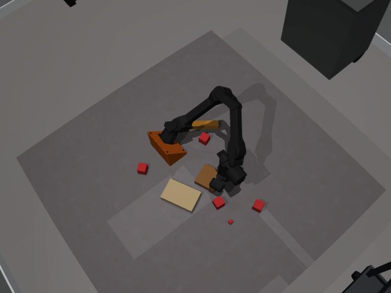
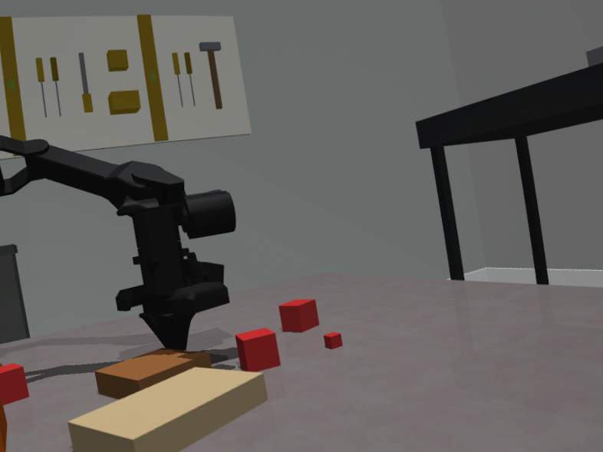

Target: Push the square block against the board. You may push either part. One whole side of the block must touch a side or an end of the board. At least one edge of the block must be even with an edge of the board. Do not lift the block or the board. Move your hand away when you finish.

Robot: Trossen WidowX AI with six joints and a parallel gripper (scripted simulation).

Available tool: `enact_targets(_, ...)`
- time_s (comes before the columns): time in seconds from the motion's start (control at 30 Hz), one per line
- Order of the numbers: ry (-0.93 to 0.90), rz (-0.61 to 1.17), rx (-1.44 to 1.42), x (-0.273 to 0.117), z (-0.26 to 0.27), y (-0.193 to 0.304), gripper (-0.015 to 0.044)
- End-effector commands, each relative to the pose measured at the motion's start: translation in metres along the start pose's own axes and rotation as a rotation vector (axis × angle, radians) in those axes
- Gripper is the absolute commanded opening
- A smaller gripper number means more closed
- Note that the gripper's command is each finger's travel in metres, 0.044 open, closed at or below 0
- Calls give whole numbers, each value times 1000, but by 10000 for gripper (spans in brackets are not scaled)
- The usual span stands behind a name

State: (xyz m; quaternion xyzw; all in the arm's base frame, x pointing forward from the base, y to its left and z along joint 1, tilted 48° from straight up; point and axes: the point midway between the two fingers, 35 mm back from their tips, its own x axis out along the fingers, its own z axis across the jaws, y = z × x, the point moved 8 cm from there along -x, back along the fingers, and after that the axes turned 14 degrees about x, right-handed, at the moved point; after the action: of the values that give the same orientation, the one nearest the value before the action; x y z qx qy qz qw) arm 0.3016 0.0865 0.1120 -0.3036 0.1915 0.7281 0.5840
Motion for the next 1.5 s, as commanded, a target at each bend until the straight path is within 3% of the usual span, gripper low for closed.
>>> enact_targets(0.0, 0, 1, -1, 0, -1, 6, 0)
enact_targets(0.7, 1, 2, 0, 0, -8, 25, 0)
enact_targets(1.47, 0, 1, -2, 0, 1, -9, 0)
